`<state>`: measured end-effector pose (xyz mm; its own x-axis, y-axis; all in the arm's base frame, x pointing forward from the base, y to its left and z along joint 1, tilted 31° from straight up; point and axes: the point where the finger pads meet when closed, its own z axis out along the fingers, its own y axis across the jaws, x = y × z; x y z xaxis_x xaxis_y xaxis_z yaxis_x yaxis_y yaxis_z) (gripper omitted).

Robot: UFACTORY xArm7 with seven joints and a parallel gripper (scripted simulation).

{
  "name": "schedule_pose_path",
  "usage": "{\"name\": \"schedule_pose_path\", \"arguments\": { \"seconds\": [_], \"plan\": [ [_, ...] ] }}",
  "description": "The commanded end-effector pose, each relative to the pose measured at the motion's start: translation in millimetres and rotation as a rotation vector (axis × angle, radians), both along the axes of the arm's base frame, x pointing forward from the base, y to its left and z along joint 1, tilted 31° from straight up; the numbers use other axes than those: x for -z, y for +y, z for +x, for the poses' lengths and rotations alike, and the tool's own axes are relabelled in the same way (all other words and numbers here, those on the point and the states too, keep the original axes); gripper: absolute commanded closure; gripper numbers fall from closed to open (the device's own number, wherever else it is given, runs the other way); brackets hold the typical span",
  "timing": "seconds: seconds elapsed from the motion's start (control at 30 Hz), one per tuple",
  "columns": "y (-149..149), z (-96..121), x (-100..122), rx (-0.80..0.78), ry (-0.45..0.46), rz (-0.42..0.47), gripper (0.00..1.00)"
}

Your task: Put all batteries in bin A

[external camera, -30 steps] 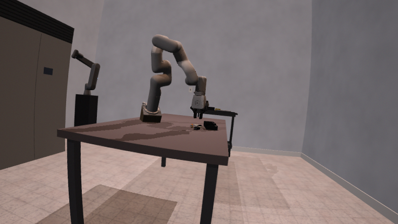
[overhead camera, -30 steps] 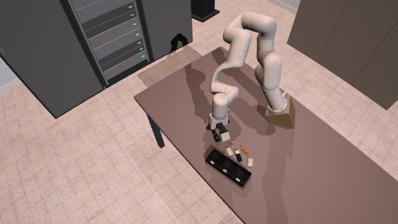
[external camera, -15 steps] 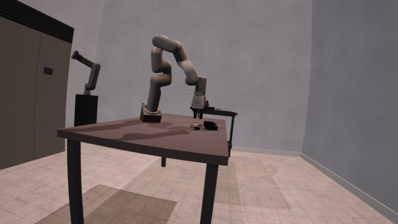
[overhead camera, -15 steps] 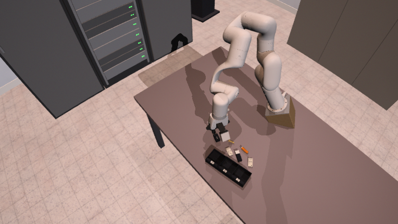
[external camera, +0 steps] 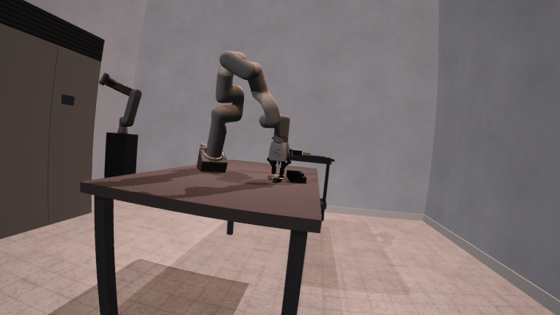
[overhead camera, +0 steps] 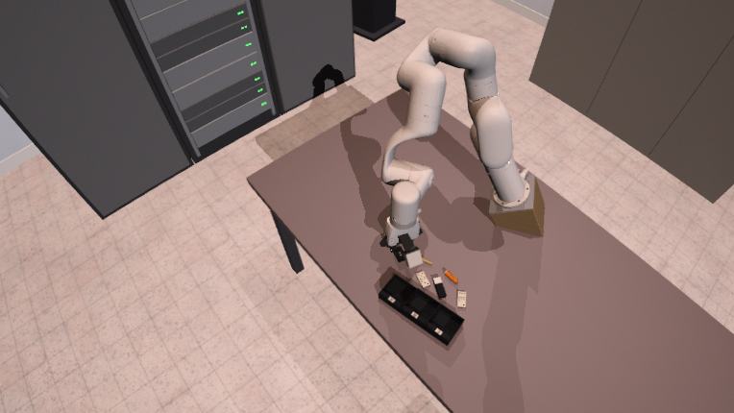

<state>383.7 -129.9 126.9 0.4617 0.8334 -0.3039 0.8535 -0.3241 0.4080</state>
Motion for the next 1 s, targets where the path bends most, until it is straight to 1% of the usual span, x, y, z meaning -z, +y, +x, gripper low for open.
{"name": "schedule_pose_path", "arguments": {
  "seconds": [0.0, 0.1, 0.57, 0.97],
  "plan": [
    [-6.7, 5.4, 11.1, 0.0, -0.004, -0.007, 0.58],
    [-11.0, 7.5, 19.3, 0.0, -0.004, -0.007, 0.58],
    [-16.3, 10.2, 29.7, 0.0, -0.004, -0.007, 0.58],
    [-16.2, 9.9, 29.9, 0.0, -0.004, -0.007, 0.58]
  ]
}}
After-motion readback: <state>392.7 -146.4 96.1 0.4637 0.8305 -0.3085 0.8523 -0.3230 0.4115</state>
